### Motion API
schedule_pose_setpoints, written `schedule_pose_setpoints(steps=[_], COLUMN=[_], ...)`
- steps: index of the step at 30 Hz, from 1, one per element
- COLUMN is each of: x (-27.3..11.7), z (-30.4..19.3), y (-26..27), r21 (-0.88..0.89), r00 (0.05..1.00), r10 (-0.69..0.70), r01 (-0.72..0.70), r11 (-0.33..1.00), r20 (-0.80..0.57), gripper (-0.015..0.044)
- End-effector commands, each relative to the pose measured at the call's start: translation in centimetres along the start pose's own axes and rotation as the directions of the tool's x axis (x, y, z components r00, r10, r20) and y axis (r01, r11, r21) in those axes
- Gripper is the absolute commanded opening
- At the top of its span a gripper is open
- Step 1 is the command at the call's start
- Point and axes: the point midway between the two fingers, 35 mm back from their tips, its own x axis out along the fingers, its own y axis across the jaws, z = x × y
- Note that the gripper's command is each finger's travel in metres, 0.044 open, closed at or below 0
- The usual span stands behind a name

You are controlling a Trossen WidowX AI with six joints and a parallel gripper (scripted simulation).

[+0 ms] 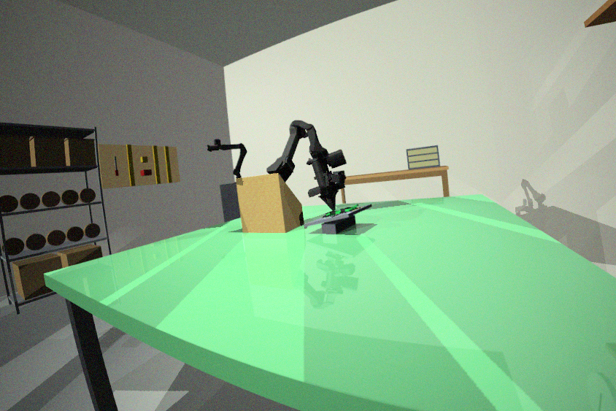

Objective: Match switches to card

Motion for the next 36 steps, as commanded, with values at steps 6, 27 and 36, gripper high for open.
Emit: schedule_pose_setpoints(steps=[6,27,36], x=[0.14,0.42,0.54], z=[-0.01,-0.02,-0.02], y=[-0.11,-0.11,-0.11], r21=[0.004,0.004,0.004], r00=[1.0,1.0,1.0], r10=[-0.005,-0.005,-0.005], r01=[0.005,0.005,0.005], r11=[1.0,1.0,1.0], r20=[0.001,0.001,0.001], gripper=[0.0,0.0,0.0])
